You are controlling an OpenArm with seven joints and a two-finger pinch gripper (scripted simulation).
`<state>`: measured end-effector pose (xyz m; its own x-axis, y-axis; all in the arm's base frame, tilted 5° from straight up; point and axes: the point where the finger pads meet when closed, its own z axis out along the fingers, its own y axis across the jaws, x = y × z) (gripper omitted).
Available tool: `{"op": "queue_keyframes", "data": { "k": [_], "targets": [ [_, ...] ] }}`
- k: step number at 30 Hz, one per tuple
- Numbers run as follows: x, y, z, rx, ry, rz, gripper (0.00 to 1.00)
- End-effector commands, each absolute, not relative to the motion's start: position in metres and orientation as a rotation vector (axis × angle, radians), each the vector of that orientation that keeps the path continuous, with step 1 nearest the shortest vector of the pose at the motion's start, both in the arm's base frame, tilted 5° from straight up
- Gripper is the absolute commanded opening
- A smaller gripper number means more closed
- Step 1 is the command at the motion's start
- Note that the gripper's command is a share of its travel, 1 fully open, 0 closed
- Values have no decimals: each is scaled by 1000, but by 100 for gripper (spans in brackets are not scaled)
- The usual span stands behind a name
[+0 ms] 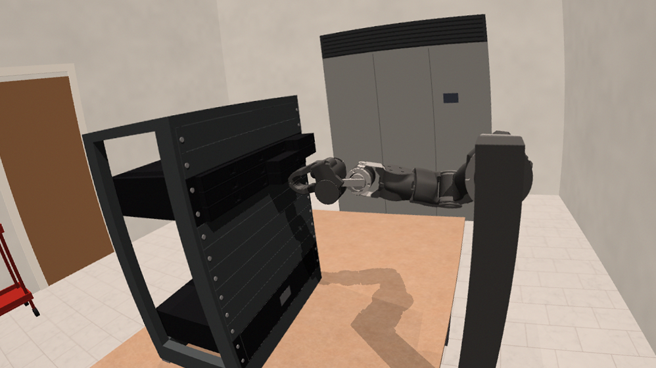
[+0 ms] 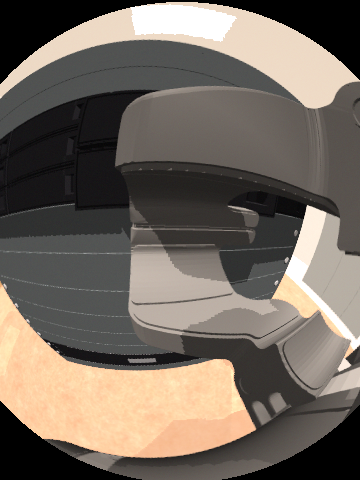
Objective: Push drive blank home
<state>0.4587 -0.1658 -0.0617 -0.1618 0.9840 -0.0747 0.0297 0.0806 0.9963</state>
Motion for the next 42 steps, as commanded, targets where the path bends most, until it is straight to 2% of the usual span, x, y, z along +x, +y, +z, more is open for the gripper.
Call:
{"op": "queue_keyframes", "data": {
  "k": [1, 42],
  "targets": [
    [459, -164, -60, 1092, 1393, 1251, 0],
    [480, -158, -62, 1094, 1393, 1250, 0]
  ]
}}
